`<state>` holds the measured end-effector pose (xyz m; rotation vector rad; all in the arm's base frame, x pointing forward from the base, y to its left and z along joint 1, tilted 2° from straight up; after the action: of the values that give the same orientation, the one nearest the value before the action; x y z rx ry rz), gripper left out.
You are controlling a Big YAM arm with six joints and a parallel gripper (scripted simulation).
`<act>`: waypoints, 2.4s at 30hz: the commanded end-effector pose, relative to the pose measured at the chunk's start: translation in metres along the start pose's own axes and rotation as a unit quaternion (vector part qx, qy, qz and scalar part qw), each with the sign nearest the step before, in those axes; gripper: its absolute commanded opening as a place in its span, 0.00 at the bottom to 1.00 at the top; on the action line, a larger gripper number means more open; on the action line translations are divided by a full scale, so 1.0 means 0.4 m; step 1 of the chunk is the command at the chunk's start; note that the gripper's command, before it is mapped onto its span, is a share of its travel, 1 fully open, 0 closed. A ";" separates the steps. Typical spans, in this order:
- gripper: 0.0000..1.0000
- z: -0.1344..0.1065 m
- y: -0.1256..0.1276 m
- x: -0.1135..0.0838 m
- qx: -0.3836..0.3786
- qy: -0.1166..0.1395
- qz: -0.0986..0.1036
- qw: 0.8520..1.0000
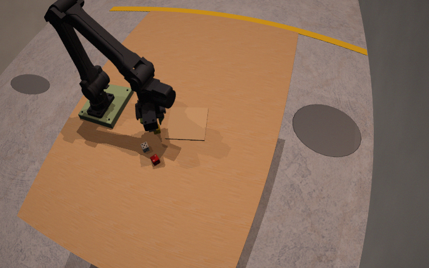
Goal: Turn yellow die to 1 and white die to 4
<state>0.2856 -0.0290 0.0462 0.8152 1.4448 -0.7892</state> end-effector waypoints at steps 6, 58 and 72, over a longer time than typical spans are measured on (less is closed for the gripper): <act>0.39 -0.003 0.016 0.018 -0.001 -0.004 0.004 1.000; 0.39 -0.001 0.020 0.013 -0.001 -0.007 0.008 1.000; 0.39 -0.008 0.015 0.014 -0.001 -0.006 0.007 1.000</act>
<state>0.2858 -0.0272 0.0389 0.8152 1.4435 -0.7884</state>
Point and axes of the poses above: the point where the finger pads meet when closed, its own x axis out along the fingers, its own y axis across the jaws, z = x × y, the point moved 3 cm from there along -x, back along the fingers, and after that the axes turned 1 degree about x, right-handed, at the moved point
